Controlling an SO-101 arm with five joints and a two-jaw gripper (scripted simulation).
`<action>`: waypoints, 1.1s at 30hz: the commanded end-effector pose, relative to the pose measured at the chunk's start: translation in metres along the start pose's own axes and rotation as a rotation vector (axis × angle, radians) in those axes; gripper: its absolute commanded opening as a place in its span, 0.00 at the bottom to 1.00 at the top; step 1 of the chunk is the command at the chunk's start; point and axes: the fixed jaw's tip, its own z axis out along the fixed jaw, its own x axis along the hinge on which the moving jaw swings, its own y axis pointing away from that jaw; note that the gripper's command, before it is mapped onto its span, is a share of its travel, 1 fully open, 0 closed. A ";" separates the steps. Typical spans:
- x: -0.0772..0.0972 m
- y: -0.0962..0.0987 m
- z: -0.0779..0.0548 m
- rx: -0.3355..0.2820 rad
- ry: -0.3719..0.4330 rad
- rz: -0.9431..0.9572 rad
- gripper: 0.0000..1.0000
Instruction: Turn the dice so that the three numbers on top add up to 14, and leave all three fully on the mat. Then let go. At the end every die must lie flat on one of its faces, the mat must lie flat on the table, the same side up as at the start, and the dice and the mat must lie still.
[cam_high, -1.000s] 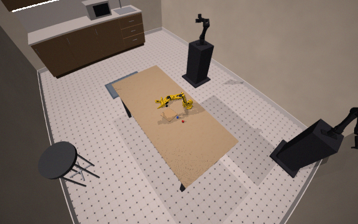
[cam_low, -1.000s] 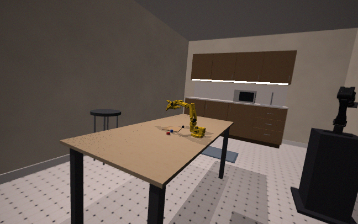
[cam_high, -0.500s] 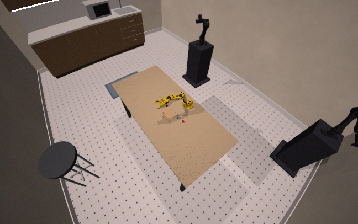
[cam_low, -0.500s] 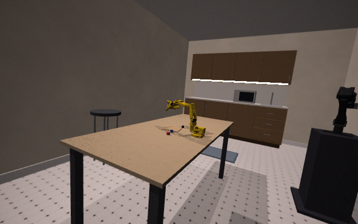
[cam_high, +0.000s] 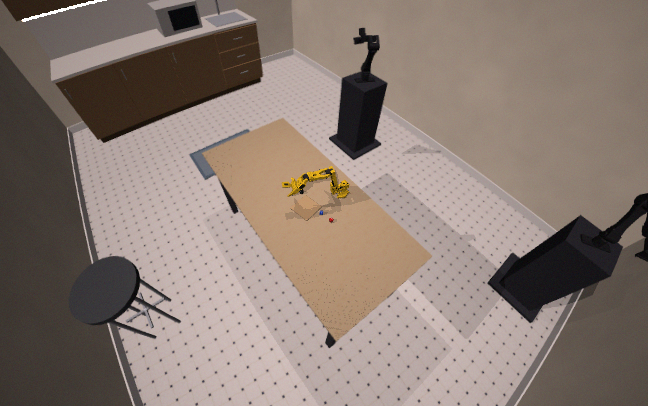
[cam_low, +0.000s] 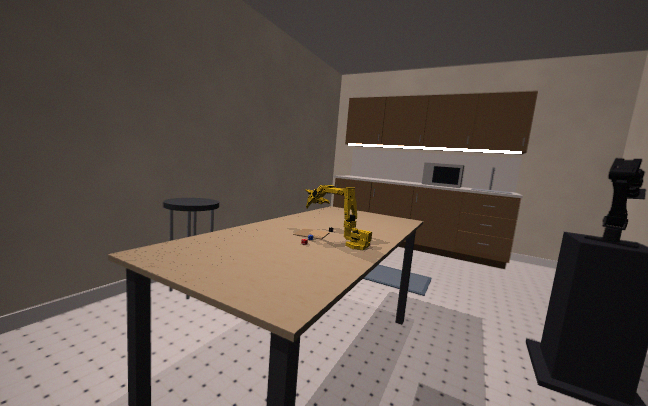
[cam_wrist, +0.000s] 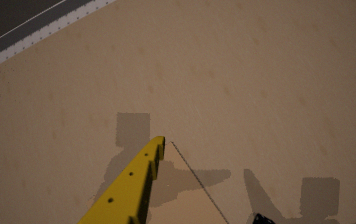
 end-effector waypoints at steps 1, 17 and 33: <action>-0.003 -0.017 -0.016 0.029 -0.064 0.010 0.77; 0.090 -0.082 -0.026 0.185 0.105 0.069 0.39; 0.121 -0.093 -0.031 0.220 0.155 0.091 0.28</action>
